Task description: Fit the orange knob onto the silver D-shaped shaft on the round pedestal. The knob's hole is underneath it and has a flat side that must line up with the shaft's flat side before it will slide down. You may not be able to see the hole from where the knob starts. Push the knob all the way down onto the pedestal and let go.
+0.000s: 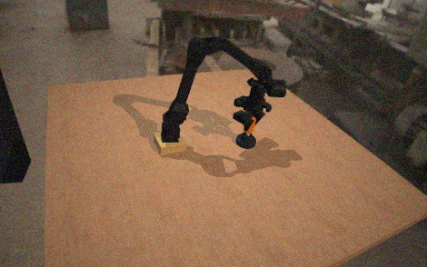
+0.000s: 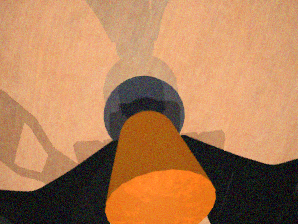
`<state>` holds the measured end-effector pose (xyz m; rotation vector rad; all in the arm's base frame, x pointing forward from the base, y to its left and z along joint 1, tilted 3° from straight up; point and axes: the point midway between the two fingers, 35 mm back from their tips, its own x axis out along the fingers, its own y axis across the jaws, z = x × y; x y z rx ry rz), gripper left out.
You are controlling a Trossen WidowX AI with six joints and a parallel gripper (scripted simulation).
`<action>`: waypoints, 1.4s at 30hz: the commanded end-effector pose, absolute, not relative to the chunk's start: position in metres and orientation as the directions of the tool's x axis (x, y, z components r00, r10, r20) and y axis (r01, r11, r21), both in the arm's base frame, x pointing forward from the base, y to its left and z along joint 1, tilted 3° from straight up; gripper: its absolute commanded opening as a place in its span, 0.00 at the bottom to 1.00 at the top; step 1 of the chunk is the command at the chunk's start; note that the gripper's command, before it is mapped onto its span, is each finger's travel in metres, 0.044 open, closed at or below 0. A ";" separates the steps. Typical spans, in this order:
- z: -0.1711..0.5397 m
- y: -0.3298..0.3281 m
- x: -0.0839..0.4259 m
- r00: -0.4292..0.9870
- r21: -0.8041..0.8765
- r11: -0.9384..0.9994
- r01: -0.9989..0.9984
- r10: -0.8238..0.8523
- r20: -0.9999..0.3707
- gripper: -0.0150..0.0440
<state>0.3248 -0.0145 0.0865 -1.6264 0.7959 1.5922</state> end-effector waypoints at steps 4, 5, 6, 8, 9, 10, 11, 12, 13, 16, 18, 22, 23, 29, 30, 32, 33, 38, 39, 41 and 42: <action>0.084 -0.014 0.324 0.060 -0.078 -0.566 -0.821 0.051 -0.997 0.25; 0.084 -0.014 0.325 0.060 -0.078 -0.566 -0.821 0.051 -0.997 0.25; 0.084 -0.014 0.325 0.060 -0.078 -0.566 -0.821 0.051 -0.997 0.25; 0.084 -0.014 0.325 0.060 -0.078 -0.566 -0.821 0.051 -0.997 0.25; 0.084 -0.014 0.326 0.060 -0.078 -0.566 -0.821 0.051 -0.997 0.25; 0.084 -0.014 0.326 0.060 -0.078 -0.566 -0.821 0.051 -0.997 0.25; 0.084 -0.014 0.326 0.060 -0.078 -0.566 -0.821 0.051 -0.997 0.25; 0.084 -0.014 0.327 0.060 -0.078 -0.566 -0.821 0.051 -0.997 0.25; 0.084 -0.014 0.327 0.060 -0.078 -0.566 -0.821 0.051 -0.997 0.25; 0.084 -0.014 0.327 0.060 -0.078 -0.566 -0.821 0.051 -0.997 0.25; 0.084 -0.014 0.327 0.060 -0.078 -0.566 -0.821 0.051 -0.997 0.25; 0.085 -0.015 0.327 0.060 -0.078 -0.566 -0.821 0.050 -0.997 0.25; 0.086 -0.015 0.327 0.060 -0.078 -0.566 -0.821 0.050 -0.997 0.25; 0.089 -0.015 0.328 0.060 -0.078 -0.610 -0.789 0.050 -0.997 0.25; 0.089 -0.015 0.328 0.060 -0.078 -0.635 -0.769 0.050 -0.997 0.25; 0.090 -0.015 0.329 0.060 -0.078 -0.696 -0.714 0.050 -0.997 0.25; 0.090 -0.015 0.330 0.060 -0.078 -0.717 -0.692 0.050 -0.997 0.25; 0.091 -0.015 0.331 0.060 -0.078 -0.725 -0.685 0.050 -0.997 0.25; 0.090 -0.015 0.331 0.060 -0.078 -0.725 -0.685 0.050 -0.997 0.25; 0.086 -0.015 0.331 0.060 -0.078 -0.725 -0.685 0.050 -0.997 0.25; 0.085 -0.015 0.330 0.060 -0.078 -0.725 -0.685 0.050 -0.997 0.25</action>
